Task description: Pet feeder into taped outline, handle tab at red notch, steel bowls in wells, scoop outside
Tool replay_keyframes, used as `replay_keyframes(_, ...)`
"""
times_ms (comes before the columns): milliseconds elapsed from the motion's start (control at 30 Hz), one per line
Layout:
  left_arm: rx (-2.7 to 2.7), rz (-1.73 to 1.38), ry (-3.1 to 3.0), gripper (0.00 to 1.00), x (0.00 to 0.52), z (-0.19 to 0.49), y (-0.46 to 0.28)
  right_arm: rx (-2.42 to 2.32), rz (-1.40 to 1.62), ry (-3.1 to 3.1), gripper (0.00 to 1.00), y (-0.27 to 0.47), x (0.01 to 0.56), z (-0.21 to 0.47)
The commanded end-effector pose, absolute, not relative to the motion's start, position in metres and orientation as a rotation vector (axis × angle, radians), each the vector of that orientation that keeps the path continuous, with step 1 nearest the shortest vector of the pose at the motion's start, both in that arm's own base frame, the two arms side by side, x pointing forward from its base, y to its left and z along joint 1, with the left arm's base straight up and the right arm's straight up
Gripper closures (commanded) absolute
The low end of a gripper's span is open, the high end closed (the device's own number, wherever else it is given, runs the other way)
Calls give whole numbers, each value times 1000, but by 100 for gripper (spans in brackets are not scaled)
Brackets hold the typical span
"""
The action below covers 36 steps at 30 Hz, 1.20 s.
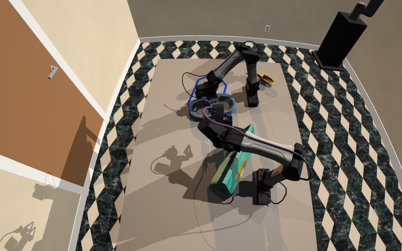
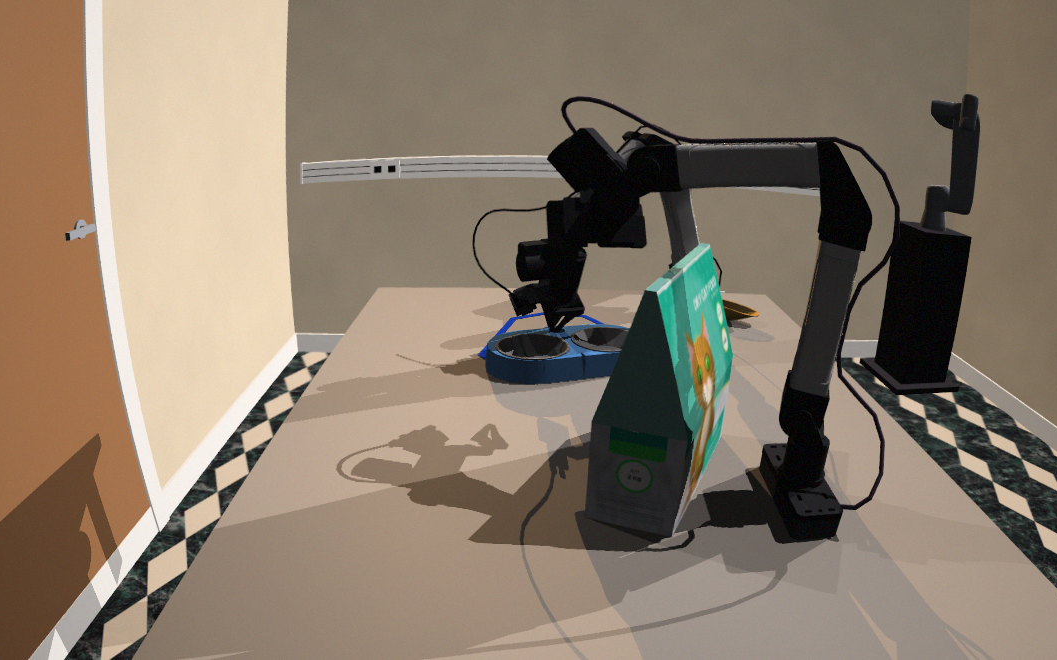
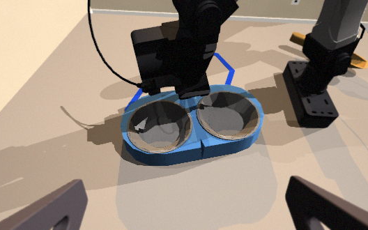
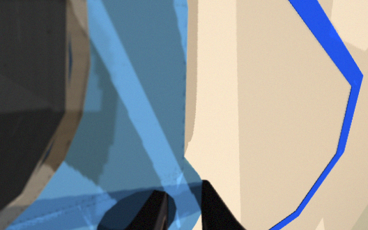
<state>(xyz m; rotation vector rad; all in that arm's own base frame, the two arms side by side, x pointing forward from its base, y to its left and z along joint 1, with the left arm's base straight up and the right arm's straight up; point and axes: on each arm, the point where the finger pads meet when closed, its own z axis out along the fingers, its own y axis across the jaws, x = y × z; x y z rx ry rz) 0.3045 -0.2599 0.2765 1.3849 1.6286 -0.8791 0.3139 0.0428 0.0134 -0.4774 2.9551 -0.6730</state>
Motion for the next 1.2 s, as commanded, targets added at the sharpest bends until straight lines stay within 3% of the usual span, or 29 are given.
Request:
replay_keyframes(0,1387,-876,1614,0,303,280,-260,-350,-705,2998,91,32,309,10)
replay_keyframes(1167,1387,-876,1614,0,303,280,-260,499,-722,3088,91,2,273,12)
